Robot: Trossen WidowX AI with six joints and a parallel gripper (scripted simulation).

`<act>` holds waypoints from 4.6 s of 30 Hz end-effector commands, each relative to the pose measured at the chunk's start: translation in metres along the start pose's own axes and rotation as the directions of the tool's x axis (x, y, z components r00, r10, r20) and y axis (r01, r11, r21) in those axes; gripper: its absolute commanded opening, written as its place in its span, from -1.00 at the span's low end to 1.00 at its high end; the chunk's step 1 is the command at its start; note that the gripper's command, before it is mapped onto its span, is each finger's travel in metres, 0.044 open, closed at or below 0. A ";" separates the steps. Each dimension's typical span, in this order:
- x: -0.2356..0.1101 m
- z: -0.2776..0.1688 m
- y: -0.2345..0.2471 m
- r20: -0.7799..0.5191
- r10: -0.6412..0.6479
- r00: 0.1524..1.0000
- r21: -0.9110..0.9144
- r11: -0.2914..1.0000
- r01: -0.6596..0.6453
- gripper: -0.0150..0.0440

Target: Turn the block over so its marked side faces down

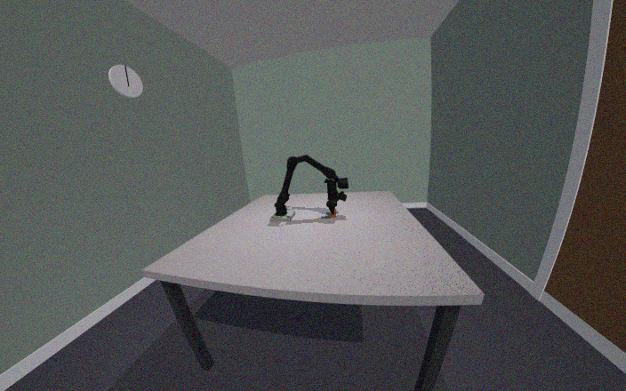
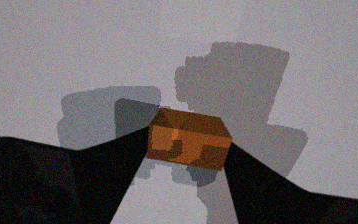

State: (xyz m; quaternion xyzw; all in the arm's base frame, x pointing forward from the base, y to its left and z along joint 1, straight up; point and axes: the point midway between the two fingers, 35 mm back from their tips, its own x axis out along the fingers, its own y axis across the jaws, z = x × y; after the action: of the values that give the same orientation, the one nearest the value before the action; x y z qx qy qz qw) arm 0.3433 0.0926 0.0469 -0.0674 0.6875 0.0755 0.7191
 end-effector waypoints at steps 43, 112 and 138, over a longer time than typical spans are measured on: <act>-0.018 0.000 0.000 0.285 0.001 0.959 -0.011 1.000 0.002 -0.49; 0.018 -0.010 0.000 0.910 0.003 0.415 -0.004 1.000 0.001 -0.49; 0.018 -0.010 0.000 0.910 0.003 0.415 -0.004 1.000 0.001 0.75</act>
State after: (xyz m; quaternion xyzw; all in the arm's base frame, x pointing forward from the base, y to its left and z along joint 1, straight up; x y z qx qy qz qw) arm 0.3339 0.0909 0.0281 -0.0146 0.1914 0.1026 0.9760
